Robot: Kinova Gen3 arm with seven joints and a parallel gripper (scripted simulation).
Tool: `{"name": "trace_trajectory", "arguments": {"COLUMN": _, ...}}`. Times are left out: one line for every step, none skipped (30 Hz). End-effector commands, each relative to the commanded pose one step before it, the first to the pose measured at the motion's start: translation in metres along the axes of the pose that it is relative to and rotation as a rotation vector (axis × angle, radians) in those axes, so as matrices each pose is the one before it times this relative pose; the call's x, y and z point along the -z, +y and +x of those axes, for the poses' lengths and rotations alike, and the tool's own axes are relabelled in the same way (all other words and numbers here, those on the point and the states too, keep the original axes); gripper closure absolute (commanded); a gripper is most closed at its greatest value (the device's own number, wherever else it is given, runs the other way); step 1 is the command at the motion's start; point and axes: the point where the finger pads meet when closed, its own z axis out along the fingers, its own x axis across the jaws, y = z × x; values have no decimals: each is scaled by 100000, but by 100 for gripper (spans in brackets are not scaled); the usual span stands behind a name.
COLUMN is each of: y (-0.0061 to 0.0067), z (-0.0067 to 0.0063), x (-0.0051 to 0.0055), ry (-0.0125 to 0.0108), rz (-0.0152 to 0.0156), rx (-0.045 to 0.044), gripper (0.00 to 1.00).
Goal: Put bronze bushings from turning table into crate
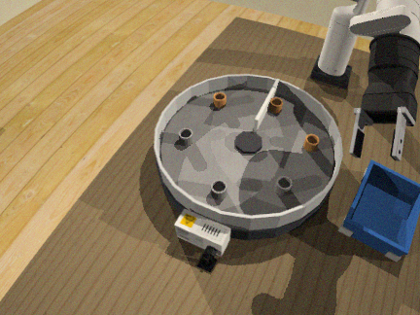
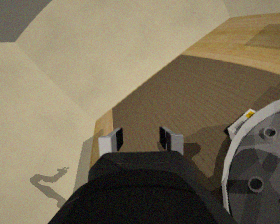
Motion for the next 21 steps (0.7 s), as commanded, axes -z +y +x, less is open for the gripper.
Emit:
{"name": "trace_trajectory", "arguments": {"y": -380, "z": -215, "x": 237, "ry": -394, "rz": 723, "rx": 34, "gripper": 0}}
{"name": "trace_trajectory", "arguments": {"y": 0, "z": 0, "x": 0, "ry": 0, "rz": 0, "rx": 0, "gripper": 0}}
{"name": "trace_trajectory", "arguments": {"y": 0, "z": 0, "x": 0, "ry": 0, "rz": 0, "rx": 0, "gripper": 0}}
{"name": "trace_trajectory", "arguments": {"y": 0, "z": 0, "x": 0, "ry": 0, "rz": 0, "rx": 0, "gripper": 0}}
{"name": "trace_trajectory", "arguments": {"y": -65, "z": 191, "x": 1013, "ry": 77, "rz": -148, "rx": -10, "gripper": 0}}
{"name": "trace_trajectory", "arguments": {"y": -143, "z": 149, "x": 1072, "ry": 0, "rz": 0, "rx": 0, "gripper": 0}}
{"name": "trace_trajectory", "arguments": {"y": -143, "z": 149, "x": 1072, "ry": 0, "rz": 0, "rx": 0, "gripper": 0}}
{"name": "trace_trajectory", "arguments": {"y": -143, "z": 149, "x": 1072, "ry": 0, "rz": 0, "rx": 0, "gripper": 0}}
{"name": "trace_trajectory", "arguments": {"y": -143, "z": 149, "x": 1072, "ry": 0, "rz": 0, "rx": 0, "gripper": 0}}
{"name": "trace_trajectory", "arguments": {"y": 0, "z": 0, "x": 0, "ry": 0, "rz": 0, "rx": 0, "gripper": 0}}
{"name": "trace_trajectory", "arguments": {"y": 0, "z": 0, "x": 0, "ry": 0, "rz": 0, "rx": 0, "gripper": 0}}
{"name": "trace_trajectory", "arguments": {"y": 0, "z": 0, "x": 0, "ry": 0, "rz": 0, "rx": 0, "gripper": 0}}
{"name": "trace_trajectory", "arguments": {"y": 0, "z": 0, "x": 0, "ry": 0, "rz": 0, "rx": 0, "gripper": 0}}
{"name": "trace_trajectory", "arguments": {"y": 0, "z": 0, "x": 0, "ry": 0, "rz": 0, "rx": 0, "gripper": 0}}
{"name": "trace_trajectory", "arguments": {"y": 0, "z": 0, "x": 0, "ry": 0, "rz": 0, "rx": 0, "gripper": 0}}
{"name": "trace_trajectory", "arguments": {"y": 0, "z": 0, "x": 0, "ry": 0, "rz": 0, "rx": 0, "gripper": 0}}
{"name": "trace_trajectory", "arguments": {"y": 0, "z": 0, "x": 0, "ry": 0, "rz": 0, "rx": 0, "gripper": 0}}
{"name": "trace_trajectory", "arguments": {"y": 0, "z": 0, "x": 0, "ry": 0, "rz": 0, "rx": 0, "gripper": 0}}
{"name": "trace_trajectory", "arguments": {"y": 0, "z": 0, "x": 0, "ry": 0, "rz": 0, "rx": 0, "gripper": 0}}
{"name": "trace_trajectory", "arguments": {"y": 0, "z": 0, "x": 0, "ry": 0, "rz": 0, "rx": 0, "gripper": 0}}
{"name": "trace_trajectory", "arguments": {"y": 0, "z": 0, "x": 0, "ry": 0, "rz": 0, "rx": 0, "gripper": 0}}
